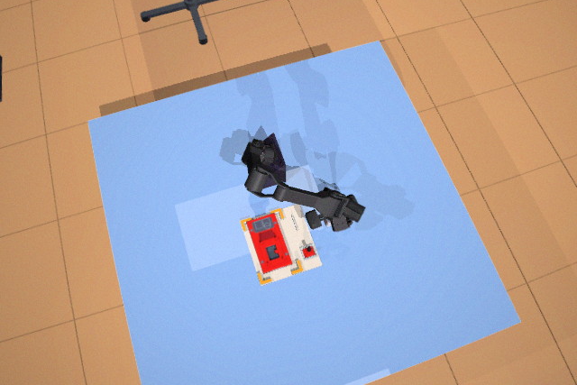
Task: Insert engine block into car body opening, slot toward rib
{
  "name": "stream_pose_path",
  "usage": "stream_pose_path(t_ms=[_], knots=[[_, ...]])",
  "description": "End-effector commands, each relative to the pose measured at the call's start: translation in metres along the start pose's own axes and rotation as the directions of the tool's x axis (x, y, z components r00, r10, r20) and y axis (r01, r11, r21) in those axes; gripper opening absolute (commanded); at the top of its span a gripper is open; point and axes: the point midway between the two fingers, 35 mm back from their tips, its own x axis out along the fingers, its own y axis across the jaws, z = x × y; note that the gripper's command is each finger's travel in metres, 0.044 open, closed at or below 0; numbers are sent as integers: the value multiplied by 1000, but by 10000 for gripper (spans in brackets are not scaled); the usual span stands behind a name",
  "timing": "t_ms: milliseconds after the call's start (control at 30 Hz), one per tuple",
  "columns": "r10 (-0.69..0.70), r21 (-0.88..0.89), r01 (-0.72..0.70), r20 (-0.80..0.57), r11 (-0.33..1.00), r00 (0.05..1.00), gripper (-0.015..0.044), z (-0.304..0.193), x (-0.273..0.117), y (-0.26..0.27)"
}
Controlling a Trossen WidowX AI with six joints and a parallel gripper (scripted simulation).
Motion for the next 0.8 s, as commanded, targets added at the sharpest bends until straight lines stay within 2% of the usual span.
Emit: stream_pose_path(t_ms=[0,333,700,767], knots=[[-12,-10,12,-6,1000,1000,440,-3,10,-1],[-14,-9,14,-6,1000,1000,440,-4,23,-2],[-14,-9,14,-6,1000,1000,151,-4,23,-2],[-14,-9,14,-6,1000,1000,138,-4,23,-2]])
